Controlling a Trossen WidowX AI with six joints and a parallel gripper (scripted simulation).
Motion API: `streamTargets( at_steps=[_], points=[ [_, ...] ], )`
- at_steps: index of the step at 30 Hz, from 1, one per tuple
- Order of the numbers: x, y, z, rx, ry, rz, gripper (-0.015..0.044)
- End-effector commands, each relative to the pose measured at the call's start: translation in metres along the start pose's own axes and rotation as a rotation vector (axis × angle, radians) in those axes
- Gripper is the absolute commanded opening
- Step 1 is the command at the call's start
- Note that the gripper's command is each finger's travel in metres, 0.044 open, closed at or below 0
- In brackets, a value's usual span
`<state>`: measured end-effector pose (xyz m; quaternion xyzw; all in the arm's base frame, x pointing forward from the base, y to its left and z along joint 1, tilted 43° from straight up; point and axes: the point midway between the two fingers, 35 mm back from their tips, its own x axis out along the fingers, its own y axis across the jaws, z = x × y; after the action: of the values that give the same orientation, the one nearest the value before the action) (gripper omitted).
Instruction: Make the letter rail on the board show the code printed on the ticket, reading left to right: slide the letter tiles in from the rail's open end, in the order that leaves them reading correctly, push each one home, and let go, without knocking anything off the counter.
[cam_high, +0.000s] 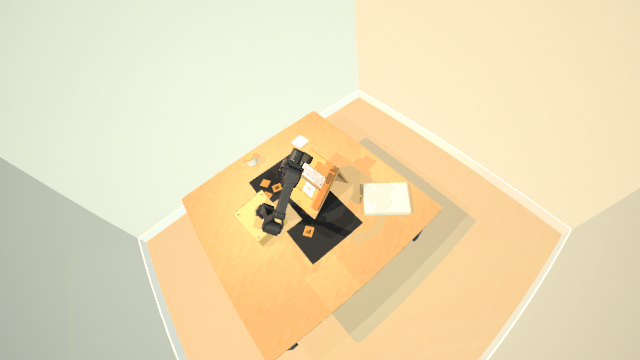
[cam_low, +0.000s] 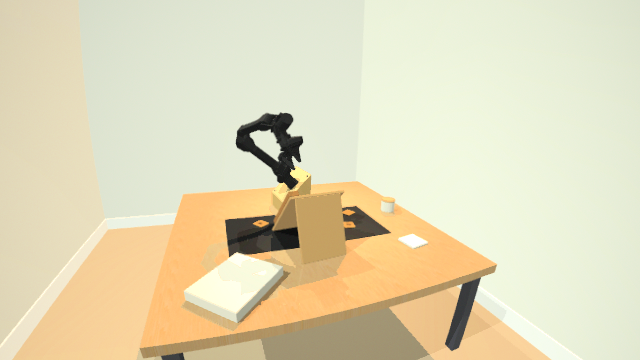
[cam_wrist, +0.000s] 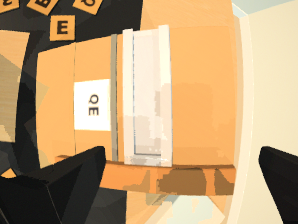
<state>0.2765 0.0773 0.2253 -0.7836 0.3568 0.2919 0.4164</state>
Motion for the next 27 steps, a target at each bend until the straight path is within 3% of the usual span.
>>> streamTargets(
  at_steps=[1,7,12,23,27],
  points=[
    [0.0,-0.001,0.001,-0.016,-0.005,0.006,0.044],
    [0.0,-0.001,0.003,-0.016,-0.005,0.006,0.044],
    [-0.004,0.002,0.034,-0.016,-0.006,0.006,0.044],
    [-0.004,0.002,0.034,-0.016,-0.006,0.006,0.044],
    [0.012,0.001,0.045,-0.006,-0.004,0.031,0.034]
  ],
)
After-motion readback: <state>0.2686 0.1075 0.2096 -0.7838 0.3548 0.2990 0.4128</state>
